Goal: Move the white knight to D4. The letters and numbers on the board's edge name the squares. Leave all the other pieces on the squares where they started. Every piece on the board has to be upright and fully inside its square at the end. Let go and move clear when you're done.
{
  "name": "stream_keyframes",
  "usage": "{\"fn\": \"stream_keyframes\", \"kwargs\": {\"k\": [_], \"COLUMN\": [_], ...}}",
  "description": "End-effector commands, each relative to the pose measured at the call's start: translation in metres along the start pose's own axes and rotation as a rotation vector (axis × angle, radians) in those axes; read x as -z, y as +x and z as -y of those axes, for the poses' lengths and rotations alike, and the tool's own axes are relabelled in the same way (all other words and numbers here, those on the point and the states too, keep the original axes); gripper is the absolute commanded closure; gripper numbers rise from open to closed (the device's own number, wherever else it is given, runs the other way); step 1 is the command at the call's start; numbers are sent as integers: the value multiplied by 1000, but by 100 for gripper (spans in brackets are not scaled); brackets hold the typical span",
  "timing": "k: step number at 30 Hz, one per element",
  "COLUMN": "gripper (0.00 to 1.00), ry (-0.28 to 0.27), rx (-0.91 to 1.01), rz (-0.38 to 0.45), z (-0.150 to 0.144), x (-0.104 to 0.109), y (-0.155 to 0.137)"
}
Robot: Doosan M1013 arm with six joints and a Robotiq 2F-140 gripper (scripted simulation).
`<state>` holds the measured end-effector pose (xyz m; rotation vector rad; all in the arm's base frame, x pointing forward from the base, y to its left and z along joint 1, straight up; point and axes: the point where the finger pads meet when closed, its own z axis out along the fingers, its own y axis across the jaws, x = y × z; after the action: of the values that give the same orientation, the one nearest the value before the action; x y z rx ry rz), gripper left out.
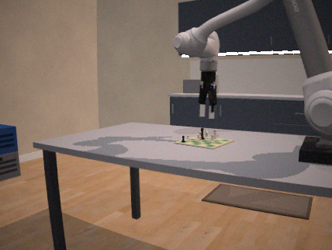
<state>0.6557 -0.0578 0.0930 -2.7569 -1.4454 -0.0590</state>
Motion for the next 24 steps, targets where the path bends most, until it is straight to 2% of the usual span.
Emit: {"fn": "stream_keyframes", "kwargs": {"k": [1,24], "gripper": [77,77], "ry": [-12,-12], "rx": [-108,-108], "rz": [42,42], "z": [0,0], "x": [0,0], "y": [0,0]}}
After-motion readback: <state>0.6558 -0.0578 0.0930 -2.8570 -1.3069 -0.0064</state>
